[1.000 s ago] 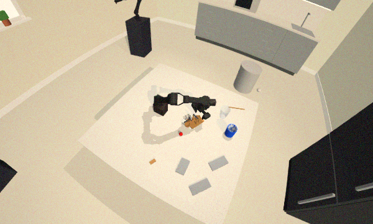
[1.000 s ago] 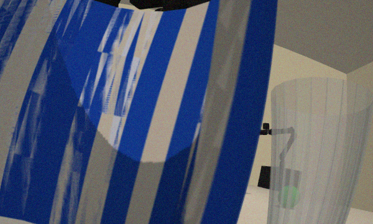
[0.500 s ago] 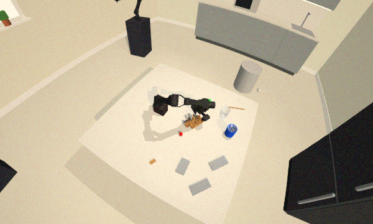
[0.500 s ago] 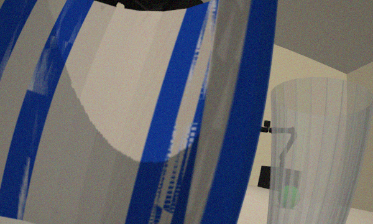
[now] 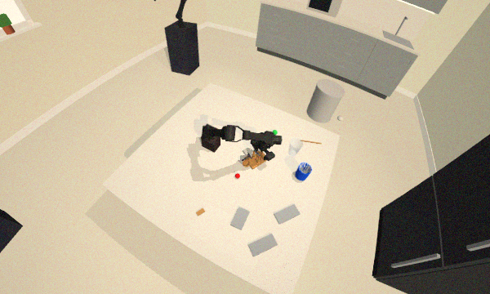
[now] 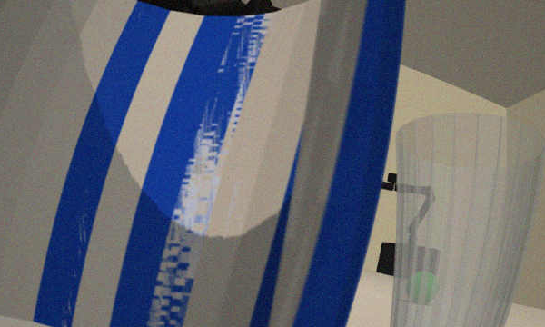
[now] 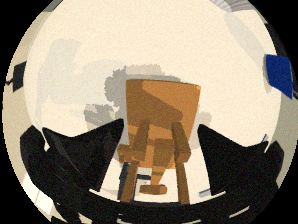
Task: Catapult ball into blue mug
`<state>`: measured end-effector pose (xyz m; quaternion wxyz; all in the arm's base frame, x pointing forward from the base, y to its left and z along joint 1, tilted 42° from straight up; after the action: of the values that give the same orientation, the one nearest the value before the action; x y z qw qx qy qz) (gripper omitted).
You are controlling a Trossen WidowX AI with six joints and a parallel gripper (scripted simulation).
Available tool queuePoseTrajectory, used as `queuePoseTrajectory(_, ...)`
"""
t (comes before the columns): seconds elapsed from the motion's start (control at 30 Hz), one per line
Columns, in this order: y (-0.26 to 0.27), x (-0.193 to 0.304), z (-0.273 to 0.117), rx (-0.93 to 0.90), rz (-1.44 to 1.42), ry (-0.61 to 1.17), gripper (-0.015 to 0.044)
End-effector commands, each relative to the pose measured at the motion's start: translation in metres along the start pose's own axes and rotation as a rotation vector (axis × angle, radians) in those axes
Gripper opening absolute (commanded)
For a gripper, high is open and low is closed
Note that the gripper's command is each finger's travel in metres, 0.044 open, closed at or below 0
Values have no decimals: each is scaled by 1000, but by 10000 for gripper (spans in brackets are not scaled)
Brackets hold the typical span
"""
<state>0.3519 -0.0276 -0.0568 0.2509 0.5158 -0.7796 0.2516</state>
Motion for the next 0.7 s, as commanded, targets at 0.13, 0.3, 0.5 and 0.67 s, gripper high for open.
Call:
queuePoseTrajectory(0.13, 0, 0, -1, 1, 1, -1, 204)
queuePoseTrajectory(0.3, 0, 0, -1, 1, 1, -1, 131)
queuePoseTrajectory(0.5, -1, -1, -25, 0, 1, -3, 32)
queuePoseTrajectory(0.67, 0, -1, -51, 0, 0, -3, 0)
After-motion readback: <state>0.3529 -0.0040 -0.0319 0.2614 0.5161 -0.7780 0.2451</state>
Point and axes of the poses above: the point midway between the two fingers, 35 mm back from their tips, its own z axis out along the fingers, its own y axis across the jaws, x = y × z, the point moved 5 cm from there along -z, back along the fingers, and after that the axes turned 14 degrees about -z, right-handed, at the moved point
